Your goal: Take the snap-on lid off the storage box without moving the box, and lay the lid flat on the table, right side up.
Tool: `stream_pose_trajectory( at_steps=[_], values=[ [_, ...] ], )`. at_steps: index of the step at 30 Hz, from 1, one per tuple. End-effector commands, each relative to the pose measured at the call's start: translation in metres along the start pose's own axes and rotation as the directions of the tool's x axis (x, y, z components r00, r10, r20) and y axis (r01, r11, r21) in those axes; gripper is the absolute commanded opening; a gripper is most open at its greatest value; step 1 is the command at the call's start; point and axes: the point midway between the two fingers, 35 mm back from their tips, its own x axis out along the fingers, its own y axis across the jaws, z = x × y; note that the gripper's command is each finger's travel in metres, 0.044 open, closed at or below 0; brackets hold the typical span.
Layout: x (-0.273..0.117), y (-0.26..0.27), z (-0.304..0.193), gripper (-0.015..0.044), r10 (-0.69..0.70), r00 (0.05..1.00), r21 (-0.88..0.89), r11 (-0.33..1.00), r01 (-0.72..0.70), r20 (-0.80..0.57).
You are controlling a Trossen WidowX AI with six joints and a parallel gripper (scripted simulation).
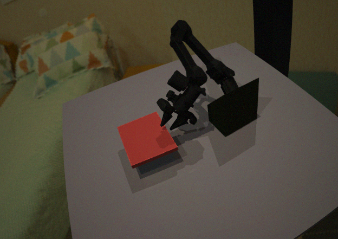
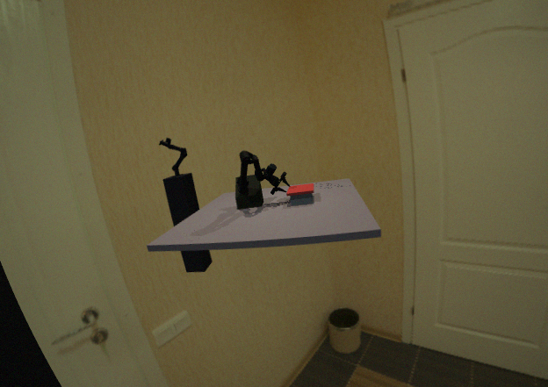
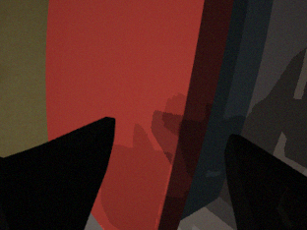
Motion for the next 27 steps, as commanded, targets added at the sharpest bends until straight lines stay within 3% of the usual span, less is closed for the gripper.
stream_pose_trajectory(
  at_steps=[1,11,12,25,27],
  values=[
    [0.008,0.003,0.000,0.0235,0.010,1.000,0.001,1.000,-0.010,0.000],
    [0.022,0.001,0.002,0.0235,0.015,1.000,-0.001,1.000,-0.015,0.005],
    [0.022,0.001,0.002,0.0209,0.015,1.000,-0.001,1.000,-0.015,0.005],
    [0.022,0.001,0.002,0.0122,0.015,1.000,-0.001,1.000,-0.015,0.005],
    [0.022,0.001,0.002,0.0070,0.015,1.000,-0.001,1.000,-0.015,0.005]
  ],
)
